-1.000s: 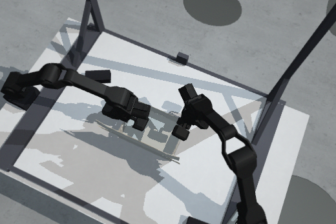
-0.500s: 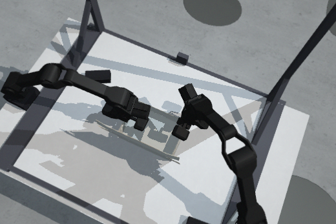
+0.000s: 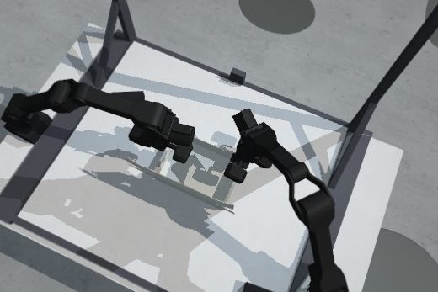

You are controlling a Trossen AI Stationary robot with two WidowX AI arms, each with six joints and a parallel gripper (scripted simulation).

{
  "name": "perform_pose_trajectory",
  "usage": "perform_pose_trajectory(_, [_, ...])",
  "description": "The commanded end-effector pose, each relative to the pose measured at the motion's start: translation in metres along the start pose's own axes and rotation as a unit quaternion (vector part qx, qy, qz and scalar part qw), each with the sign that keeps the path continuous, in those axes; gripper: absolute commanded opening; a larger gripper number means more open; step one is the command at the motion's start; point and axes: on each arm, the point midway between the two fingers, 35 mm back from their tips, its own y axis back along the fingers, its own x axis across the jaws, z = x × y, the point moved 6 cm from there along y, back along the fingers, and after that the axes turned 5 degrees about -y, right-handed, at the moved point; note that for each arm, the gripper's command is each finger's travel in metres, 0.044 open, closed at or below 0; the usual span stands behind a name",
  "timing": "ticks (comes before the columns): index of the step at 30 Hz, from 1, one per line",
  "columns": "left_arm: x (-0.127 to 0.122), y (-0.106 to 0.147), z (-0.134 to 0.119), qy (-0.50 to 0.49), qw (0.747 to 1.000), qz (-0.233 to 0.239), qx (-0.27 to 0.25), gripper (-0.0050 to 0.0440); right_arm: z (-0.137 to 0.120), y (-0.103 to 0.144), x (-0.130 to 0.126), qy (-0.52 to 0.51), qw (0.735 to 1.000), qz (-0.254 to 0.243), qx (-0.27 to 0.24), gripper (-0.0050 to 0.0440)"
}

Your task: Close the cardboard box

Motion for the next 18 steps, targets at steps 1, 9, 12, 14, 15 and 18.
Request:
perform_pose_trajectory(1, [0.002,0.009,-0.004,0.003,1.0,0.009,0.008,0.0056,0.0,0.015,0.0,0.002,1.0,-0.01,-0.005,0.044])
perform_pose_trajectory(9, [0.002,0.009,-0.004,0.003,1.0,0.009,0.008,0.0056,0.0,0.015,0.0,0.002,1.0,-0.01,-0.005,0.044])
perform_pose_trajectory(12, [0.002,0.009,-0.004,0.003,1.0,0.009,0.008,0.0056,0.002,0.015,0.001,0.002,1.0,-0.01,-0.005,0.044])
perform_pose_trajectory(14, [0.002,0.009,-0.004,0.003,1.0,0.009,0.008,0.0056,0.009,0.017,0.008,0.002,1.0,-0.009,-0.005,0.044])
perform_pose_trajectory(15, [0.002,0.009,-0.004,0.003,1.0,0.009,0.008,0.0056,0.009,0.017,0.008,0.002,1.0,-0.009,-0.005,0.044])
perform_pose_trajectory(18, [0.002,0.009,-0.004,0.003,1.0,0.009,0.008,0.0056,0.022,0.019,0.021,0.002,1.0,-0.009,-0.005,0.044])
